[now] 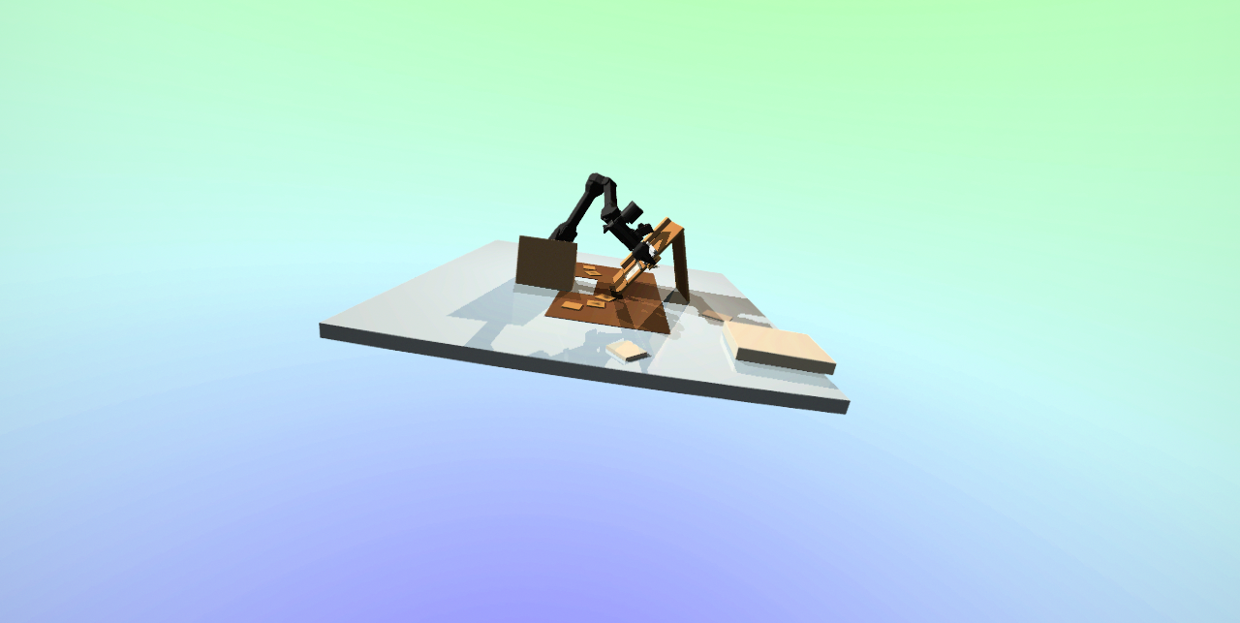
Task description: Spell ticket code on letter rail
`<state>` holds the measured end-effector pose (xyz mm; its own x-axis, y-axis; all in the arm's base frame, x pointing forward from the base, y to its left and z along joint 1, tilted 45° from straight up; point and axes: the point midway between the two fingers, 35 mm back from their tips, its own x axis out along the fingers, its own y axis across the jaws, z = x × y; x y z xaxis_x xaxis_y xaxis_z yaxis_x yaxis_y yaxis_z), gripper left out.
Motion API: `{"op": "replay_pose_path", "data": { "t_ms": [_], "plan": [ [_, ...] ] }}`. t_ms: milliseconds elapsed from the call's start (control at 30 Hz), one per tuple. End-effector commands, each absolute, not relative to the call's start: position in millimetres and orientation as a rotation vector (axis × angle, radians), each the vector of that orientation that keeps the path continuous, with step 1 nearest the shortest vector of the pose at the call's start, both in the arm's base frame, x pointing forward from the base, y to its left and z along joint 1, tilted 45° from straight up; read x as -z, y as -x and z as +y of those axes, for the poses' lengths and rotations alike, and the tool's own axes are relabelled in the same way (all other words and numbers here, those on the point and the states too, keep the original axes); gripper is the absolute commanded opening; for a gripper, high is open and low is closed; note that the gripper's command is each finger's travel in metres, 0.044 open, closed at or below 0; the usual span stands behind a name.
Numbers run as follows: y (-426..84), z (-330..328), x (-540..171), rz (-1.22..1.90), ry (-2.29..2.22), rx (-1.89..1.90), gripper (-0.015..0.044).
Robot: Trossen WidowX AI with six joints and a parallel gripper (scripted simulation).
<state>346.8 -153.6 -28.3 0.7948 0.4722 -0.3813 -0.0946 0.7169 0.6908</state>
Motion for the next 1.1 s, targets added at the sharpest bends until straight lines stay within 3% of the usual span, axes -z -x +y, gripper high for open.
{"op": "replay_pose_path", "data": {
  "t_ms": [0,1067],
  "plan": [
    [-347.1,-153.3,26.0,0.576,-0.705,-0.329,0.0000],
    [-345.6,-141.7,15.0,0.576,-0.706,-0.329,0.0000]
  ]
}}
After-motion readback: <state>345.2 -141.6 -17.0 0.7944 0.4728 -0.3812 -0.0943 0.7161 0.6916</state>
